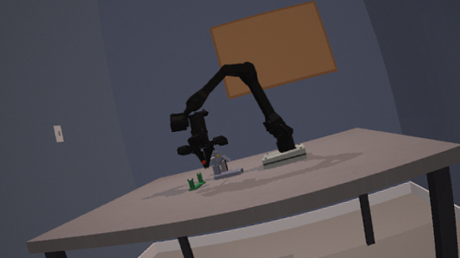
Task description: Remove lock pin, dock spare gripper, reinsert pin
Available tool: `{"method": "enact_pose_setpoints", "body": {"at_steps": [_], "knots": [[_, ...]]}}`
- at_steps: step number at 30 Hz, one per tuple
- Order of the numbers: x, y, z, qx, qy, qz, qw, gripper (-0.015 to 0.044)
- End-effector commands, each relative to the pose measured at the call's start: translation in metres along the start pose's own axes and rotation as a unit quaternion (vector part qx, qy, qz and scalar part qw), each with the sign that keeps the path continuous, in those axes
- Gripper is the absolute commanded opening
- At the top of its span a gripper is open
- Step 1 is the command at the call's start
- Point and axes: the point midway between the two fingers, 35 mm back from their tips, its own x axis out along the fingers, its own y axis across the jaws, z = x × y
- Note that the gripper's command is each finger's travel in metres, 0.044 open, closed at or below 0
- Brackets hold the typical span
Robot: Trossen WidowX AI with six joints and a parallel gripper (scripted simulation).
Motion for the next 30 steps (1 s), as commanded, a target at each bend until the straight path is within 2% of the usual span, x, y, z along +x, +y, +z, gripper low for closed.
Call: {"method": "enact_pose_setpoints", "body": {"at_steps": [1, 13, 21, 30], "knots": [[-0.002, -0.001, 0.001, 0.002, 0.003, 0.000, 1.000, 0.0000], [-0.022, 0.002, 0.004, 0.001, 0.005, 0.009, 1.000, 0.0000], [-0.016, 0.002, 0.003, 0.002, 0.006, 0.011, 1.000, 0.0000], [-0.018, -0.021, 0.016, -0.002, 0.006, 0.011, 1.000, 0.0000]]}}
